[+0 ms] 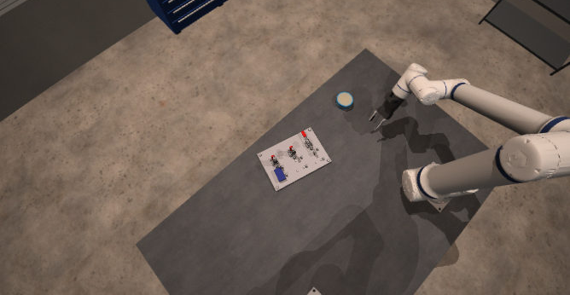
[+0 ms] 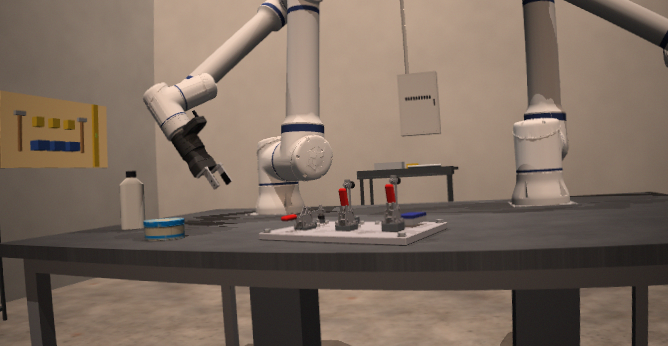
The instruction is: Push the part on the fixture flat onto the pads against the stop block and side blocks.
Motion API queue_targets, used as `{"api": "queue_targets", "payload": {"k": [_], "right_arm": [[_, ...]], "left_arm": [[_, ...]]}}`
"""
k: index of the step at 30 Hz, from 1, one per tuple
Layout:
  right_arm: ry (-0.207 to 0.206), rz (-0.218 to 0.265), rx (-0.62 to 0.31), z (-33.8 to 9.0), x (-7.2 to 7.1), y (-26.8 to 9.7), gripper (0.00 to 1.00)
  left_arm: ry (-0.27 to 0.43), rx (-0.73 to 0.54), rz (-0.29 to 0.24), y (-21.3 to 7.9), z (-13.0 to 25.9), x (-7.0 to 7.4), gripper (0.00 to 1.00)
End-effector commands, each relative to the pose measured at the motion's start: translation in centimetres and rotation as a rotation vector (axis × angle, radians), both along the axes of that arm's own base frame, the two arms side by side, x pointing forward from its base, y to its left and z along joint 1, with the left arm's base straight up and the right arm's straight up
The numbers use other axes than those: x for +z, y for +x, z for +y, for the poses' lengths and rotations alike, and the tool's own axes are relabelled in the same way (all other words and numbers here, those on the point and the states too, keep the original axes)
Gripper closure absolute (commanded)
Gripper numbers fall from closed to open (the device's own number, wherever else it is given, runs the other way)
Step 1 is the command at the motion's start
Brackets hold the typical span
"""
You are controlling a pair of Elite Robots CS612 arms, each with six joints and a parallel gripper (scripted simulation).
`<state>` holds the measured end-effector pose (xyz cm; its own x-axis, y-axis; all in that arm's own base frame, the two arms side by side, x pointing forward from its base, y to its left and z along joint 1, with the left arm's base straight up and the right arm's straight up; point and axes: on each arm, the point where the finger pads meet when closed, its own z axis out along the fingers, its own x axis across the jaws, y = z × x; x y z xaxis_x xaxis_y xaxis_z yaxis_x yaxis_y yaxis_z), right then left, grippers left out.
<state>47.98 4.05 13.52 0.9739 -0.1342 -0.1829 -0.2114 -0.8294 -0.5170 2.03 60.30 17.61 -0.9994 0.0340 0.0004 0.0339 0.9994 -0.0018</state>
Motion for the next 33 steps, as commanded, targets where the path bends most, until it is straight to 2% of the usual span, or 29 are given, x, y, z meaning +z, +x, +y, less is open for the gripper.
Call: {"api": "queue_targets", "payload": {"k": [1,5,7,18,19,22,24,28,29,32,33], "right_arm": [[-0.032,0.053,-0.04,0.8,0.3,1.3,0.0],[-0.065,0.102,-0.083,1.7,0.5,2.6,0.0],[-0.065,0.102,-0.083,1.7,0.5,2.6,0.0],[-0.189,0.244,-0.241,5.7,1.2,7.0,0.0],[-0.189,0.244,-0.241,5.7,1.2,7.0,0.0],[-0.23,0.279,-0.296,7.3,1.4,8.4,0.0],[-0.23,0.279,-0.296,7.3,1.4,8.4,0.0],[-0.286,0.322,-0.375,9.6,1.7,10.2,0.0],[-0.286,0.322,-0.375,9.6,1.7,10.2,0.0],[-0.329,0.349,-0.439,11.6,2.0,11.6,0.0],[-0.329,0.349,-0.439,11.6,2.0,11.6,0.0]], "left_arm": [[0.002,0.0,0.0,0.0,0.1,0.1,0.0],[0.002,0.0,0.0,0.0,0.1,0.1,0.0],[0.002,0.0,0.0,0.0,0.1,0.1,0.0],[0.002,0.0,0.0,0.0,0.1,0.1,0.0],[0.002,0.0,0.0,0.0,0.1,0.1,0.0],[0.002,0.0,0.0,0.0,0.1,0.1,0.0],[0.002,0.0,0.0,0.0,0.1,0.1,0.0],[0.002,0.0,0.0,0.0,0.1,0.1,0.0],[0.002,0.0,0.0,0.0,0.1,0.1,0.0],[0.002,0.0,0.0,0.0,0.1,0.1,0.0],[0.002,0.0,0.0,0.0,0.1,0.1,0.0]]}}
